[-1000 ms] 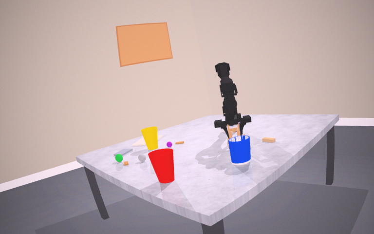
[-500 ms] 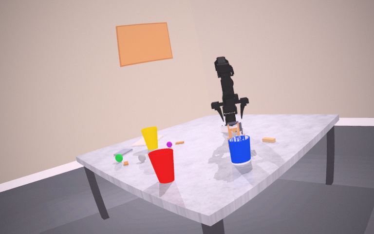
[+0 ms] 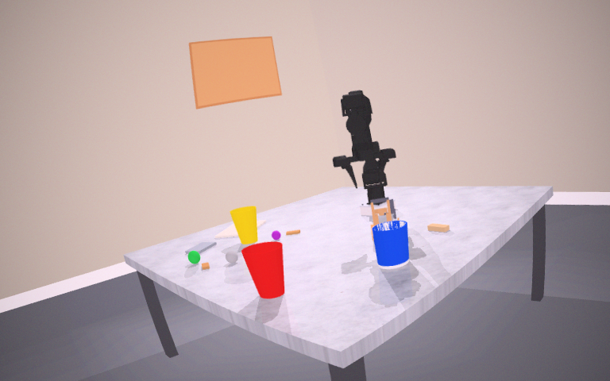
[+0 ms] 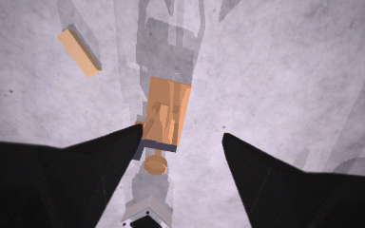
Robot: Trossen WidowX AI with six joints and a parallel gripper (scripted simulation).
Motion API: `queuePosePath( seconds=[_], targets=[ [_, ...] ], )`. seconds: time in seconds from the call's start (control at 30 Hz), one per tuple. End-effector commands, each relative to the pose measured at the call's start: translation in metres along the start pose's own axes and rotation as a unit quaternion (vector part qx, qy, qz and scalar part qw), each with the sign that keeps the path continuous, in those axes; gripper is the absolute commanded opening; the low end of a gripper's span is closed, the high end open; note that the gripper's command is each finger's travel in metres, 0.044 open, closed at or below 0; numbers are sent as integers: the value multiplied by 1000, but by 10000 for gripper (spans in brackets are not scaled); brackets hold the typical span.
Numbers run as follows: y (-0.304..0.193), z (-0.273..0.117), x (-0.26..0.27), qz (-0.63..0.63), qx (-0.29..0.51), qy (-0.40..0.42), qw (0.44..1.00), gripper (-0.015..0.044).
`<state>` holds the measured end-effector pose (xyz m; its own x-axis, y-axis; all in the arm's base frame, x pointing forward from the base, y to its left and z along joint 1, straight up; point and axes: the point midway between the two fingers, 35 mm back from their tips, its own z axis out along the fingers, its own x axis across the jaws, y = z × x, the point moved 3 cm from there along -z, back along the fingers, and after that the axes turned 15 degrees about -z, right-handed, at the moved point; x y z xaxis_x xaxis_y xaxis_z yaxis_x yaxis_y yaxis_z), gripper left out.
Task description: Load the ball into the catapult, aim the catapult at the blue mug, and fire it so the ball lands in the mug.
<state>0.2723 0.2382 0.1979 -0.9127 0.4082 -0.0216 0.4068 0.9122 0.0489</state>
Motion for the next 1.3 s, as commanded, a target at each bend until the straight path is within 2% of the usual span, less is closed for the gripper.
queuePosePath(
  seconds=[0.0, 0.37, 0.57, 0.87, 1.27],
  targets=[
    [-25, 20, -59, -45, 12, 3, 999, 300],
    [-114, 51, -162, -140, 28, 10, 990, 300],
    [-182, 67, -211, -228, 24, 8, 973, 300],
    [-277, 85, -251, -340, 23, 1, 940, 300],
    [-284, 88, -255, -351, 23, 0, 936, 300]
  ],
)
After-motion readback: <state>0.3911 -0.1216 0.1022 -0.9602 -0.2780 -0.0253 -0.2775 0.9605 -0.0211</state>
